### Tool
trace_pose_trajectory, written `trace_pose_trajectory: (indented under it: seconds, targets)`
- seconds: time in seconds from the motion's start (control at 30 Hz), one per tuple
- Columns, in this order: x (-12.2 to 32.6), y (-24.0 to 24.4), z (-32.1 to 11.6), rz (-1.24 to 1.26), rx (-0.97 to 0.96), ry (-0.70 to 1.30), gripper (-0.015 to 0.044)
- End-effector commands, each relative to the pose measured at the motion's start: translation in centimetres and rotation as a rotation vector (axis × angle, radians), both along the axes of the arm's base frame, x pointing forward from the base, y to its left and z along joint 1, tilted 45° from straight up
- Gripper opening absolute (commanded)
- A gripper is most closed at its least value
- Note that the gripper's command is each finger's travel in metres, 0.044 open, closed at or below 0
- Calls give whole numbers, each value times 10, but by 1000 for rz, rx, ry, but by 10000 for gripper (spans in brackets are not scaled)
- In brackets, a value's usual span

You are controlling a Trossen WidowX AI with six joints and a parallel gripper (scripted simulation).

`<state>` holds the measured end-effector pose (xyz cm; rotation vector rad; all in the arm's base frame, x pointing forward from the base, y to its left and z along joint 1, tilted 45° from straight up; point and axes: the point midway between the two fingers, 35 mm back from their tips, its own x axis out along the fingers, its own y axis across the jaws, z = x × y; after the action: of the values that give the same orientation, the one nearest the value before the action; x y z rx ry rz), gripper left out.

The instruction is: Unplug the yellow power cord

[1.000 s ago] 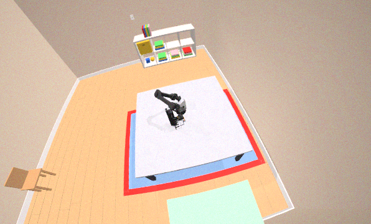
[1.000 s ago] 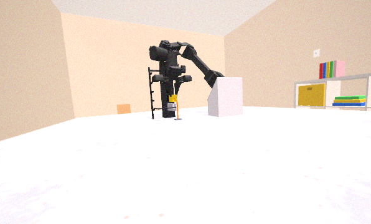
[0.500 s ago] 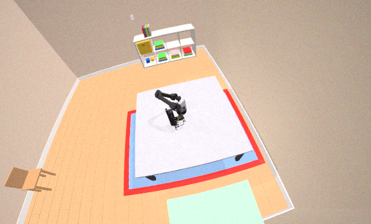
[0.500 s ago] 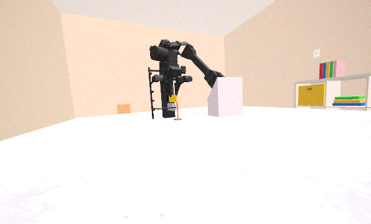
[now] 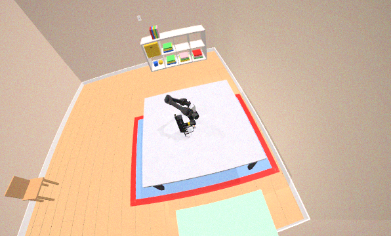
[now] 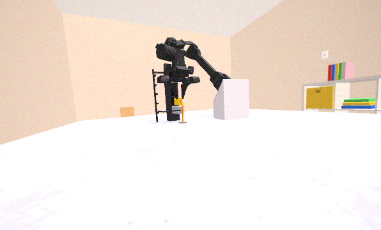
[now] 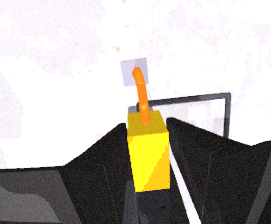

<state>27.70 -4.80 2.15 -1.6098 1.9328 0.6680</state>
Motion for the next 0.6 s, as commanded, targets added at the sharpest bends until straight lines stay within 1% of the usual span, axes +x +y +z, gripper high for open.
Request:
trace_pose_trajectory:
  seconds: [0.0, 0.13, 0.27, 0.57]
  targets:
    - [2, 23, -15, 11, 54, 4, 0]
    - [1, 28, -19, 11, 54, 4, 0]
    - [0, 19, -13, 10, 49, 6, 105]
    - [0, 19, -13, 10, 49, 6, 341]
